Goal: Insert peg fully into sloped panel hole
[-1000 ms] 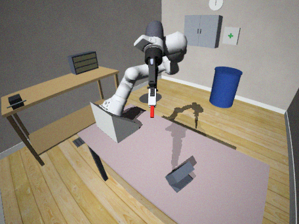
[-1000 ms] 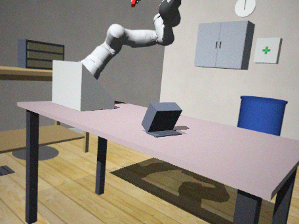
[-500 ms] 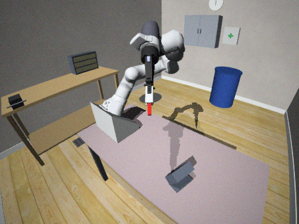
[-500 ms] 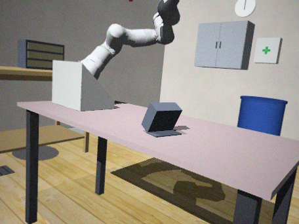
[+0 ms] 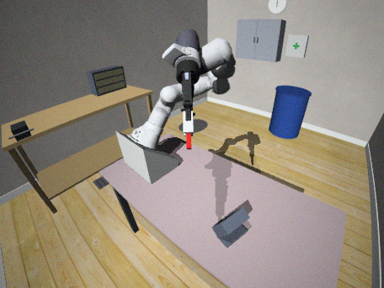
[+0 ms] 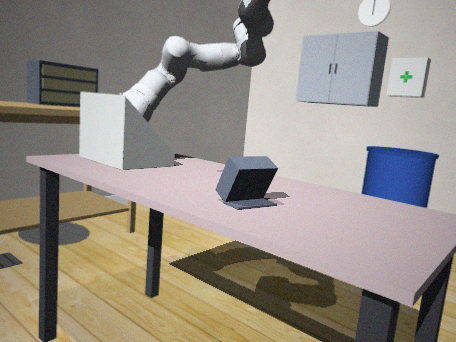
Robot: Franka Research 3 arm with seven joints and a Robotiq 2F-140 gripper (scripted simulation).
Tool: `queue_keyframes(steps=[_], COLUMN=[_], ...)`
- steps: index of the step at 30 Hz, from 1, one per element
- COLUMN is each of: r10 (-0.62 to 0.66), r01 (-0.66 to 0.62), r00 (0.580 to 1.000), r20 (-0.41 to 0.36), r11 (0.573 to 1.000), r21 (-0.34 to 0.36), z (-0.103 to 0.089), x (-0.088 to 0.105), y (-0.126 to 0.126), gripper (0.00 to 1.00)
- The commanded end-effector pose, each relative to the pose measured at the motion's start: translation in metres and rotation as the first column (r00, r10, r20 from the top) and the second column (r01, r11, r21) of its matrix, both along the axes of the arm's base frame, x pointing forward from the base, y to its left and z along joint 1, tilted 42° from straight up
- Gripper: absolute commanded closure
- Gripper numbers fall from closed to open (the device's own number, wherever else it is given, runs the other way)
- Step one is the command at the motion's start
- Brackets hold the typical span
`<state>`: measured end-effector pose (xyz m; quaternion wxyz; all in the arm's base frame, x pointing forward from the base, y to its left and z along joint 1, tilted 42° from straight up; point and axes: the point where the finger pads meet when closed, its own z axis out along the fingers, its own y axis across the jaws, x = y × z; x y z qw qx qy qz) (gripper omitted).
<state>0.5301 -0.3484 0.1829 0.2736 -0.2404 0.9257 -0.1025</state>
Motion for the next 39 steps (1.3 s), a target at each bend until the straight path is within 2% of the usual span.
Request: queue_keyframes(steps=[1, 15, 39], r10=[0.042, 0.07, 0.133], r01=[-0.041, -0.067, -0.121], r00=[0.999, 0.996, 0.986], r20=[0.014, 0.047, 0.102], r11=[0.998, 0.995, 0.986], r21=[-0.039, -0.07, -0.116], z=[-0.002, -0.014, -0.046], x=[0.0, 0.0, 0.004], y=[-0.004, -0.009, -0.002], gripper=[1.0, 1.0, 1.0])
